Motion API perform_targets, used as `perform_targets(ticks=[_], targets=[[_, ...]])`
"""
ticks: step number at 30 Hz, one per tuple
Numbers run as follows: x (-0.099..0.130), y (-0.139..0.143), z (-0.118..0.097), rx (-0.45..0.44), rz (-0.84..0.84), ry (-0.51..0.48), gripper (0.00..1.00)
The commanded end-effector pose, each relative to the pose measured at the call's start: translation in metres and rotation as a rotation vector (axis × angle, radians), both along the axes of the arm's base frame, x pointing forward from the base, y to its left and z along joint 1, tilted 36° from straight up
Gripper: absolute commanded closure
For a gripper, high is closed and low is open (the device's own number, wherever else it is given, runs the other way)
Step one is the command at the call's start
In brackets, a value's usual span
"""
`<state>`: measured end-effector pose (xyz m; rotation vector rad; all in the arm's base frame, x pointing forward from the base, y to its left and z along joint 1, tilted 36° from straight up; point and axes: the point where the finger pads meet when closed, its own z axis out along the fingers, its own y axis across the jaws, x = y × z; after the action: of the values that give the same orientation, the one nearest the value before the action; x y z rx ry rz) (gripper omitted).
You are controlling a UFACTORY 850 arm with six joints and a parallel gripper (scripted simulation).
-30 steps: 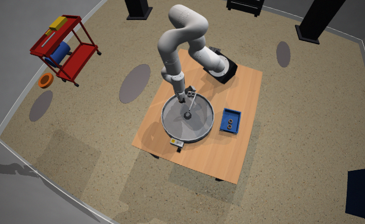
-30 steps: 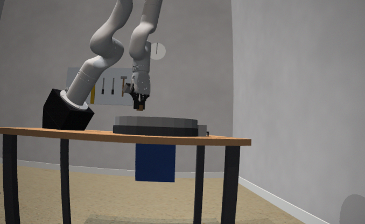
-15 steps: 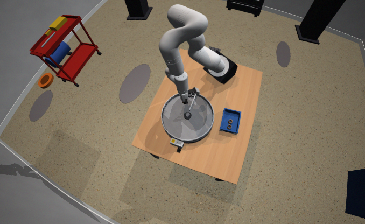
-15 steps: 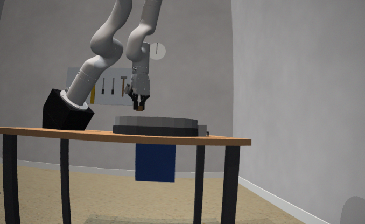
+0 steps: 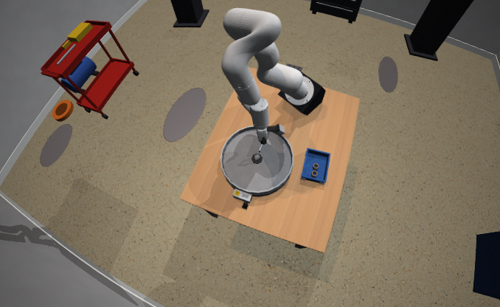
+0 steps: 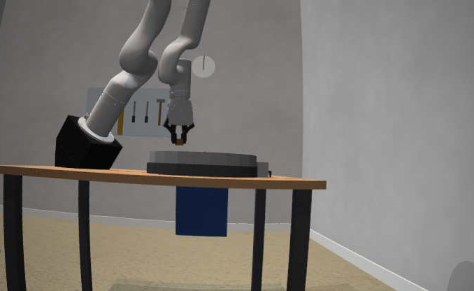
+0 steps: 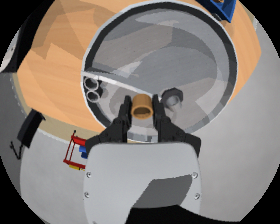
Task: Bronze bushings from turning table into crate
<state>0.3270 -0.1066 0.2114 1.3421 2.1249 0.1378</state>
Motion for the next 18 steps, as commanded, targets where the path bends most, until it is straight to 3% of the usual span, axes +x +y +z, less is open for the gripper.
perform_targets(ticks=[1, 18], targets=[[0.004, 0.029, -0.007, 0.013, -0.145, -0.007, 1.00], [0.008, 0.115, -0.035, 0.224, -0.467, -0.113, 1.00]])
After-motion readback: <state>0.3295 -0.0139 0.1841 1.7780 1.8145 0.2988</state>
